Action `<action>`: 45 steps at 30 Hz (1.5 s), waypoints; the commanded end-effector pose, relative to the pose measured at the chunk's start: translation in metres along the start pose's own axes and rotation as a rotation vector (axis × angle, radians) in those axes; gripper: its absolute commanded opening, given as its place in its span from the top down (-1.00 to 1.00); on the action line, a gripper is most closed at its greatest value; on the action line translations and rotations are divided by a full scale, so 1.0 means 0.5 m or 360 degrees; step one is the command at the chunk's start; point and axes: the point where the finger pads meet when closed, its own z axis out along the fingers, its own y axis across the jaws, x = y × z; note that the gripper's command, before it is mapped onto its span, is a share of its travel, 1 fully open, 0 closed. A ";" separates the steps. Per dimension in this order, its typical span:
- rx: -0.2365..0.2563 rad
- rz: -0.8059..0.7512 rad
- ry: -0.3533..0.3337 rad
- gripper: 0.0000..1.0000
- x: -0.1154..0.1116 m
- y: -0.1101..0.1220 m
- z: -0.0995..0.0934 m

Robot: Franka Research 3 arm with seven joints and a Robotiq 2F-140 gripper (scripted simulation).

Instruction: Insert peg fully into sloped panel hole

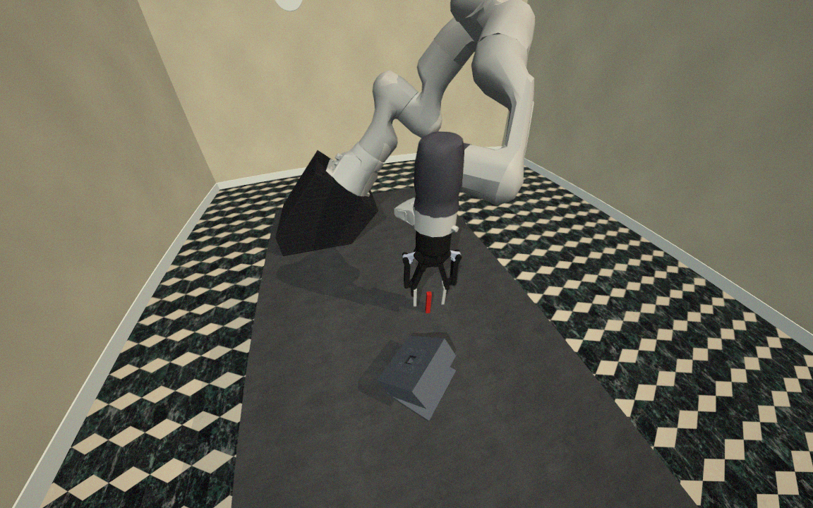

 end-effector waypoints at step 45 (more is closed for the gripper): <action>0.0021 -0.0050 -0.0059 1.00 -0.020 -0.005 -0.141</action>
